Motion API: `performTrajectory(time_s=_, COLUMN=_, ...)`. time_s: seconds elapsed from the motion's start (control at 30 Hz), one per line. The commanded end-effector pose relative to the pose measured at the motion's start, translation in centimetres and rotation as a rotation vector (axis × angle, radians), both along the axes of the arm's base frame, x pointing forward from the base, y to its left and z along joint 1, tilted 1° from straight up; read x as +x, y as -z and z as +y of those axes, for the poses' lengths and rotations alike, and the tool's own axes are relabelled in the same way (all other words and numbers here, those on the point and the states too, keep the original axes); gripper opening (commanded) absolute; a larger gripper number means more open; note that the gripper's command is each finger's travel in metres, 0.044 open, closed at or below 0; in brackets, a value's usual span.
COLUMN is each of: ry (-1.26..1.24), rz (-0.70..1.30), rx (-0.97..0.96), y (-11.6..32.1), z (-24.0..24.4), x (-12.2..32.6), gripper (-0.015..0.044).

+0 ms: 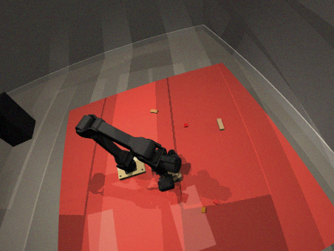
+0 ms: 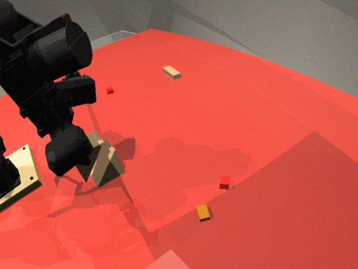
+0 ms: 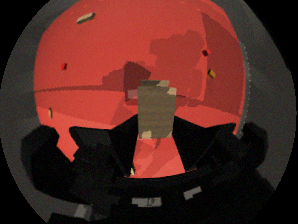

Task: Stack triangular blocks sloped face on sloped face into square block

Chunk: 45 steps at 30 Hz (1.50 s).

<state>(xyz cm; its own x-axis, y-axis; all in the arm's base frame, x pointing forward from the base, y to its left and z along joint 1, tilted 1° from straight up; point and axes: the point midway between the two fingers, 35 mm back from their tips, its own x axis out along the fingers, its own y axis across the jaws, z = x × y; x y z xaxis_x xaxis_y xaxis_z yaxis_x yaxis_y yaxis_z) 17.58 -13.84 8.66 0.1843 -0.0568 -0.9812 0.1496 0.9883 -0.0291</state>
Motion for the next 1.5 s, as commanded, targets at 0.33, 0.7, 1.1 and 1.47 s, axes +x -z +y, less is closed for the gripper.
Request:
performTrajectory(time_s=0.33, ry=0.002, rz=0.0, rx=-0.004, y=0.4, z=-0.1, x=0.2, gripper=0.0)
performTrajectory(time_s=0.7, ry=0.004, rz=0.001, rx=-0.005, y=0.4, z=-0.1, x=0.1, gripper=0.0)
performTrajectory(time_s=1.1, ry=0.005, rz=0.002, rx=-0.005, y=0.8, z=-0.2, x=0.3, gripper=0.0)
performTrajectory(time_s=1.47, ry=0.005, rz=0.001, rx=-0.005, y=1.4, z=-0.3, x=0.5, gripper=0.0)
